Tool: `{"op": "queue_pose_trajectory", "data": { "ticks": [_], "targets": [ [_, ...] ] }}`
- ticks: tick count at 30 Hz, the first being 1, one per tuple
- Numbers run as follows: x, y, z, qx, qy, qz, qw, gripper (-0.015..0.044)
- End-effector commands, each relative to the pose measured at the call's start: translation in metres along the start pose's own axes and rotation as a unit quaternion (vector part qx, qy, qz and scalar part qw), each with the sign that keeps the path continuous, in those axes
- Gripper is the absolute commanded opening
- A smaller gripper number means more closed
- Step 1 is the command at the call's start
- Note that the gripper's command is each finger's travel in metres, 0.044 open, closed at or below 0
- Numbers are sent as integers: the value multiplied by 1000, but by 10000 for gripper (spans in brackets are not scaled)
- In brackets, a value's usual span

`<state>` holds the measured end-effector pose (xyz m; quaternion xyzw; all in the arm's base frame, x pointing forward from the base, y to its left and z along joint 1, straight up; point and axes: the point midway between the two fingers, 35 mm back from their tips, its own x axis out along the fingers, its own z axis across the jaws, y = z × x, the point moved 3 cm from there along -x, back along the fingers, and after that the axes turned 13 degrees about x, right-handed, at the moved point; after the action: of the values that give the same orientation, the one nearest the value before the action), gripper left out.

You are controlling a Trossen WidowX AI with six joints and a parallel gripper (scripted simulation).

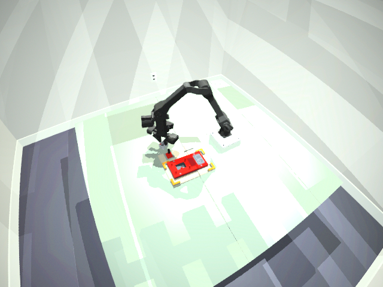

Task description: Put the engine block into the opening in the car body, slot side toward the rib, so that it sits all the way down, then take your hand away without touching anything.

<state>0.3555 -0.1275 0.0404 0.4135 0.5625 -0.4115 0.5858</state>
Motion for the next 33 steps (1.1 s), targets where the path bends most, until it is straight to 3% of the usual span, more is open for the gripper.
{"op": "queue_pose_trajectory", "data": {
  "ticks": [1, 5, 8, 33],
  "targets": [
    [1, 0, 0, -2, 2, 1, 1000, 105],
    [1, 0, 0, -2, 2, 1, 1000, 78],
    [-1, 0, 0, -2, 2, 1, 1000, 0],
    [-78, 5, 4, -2, 2, 1, 1000, 0]
  ]
}}
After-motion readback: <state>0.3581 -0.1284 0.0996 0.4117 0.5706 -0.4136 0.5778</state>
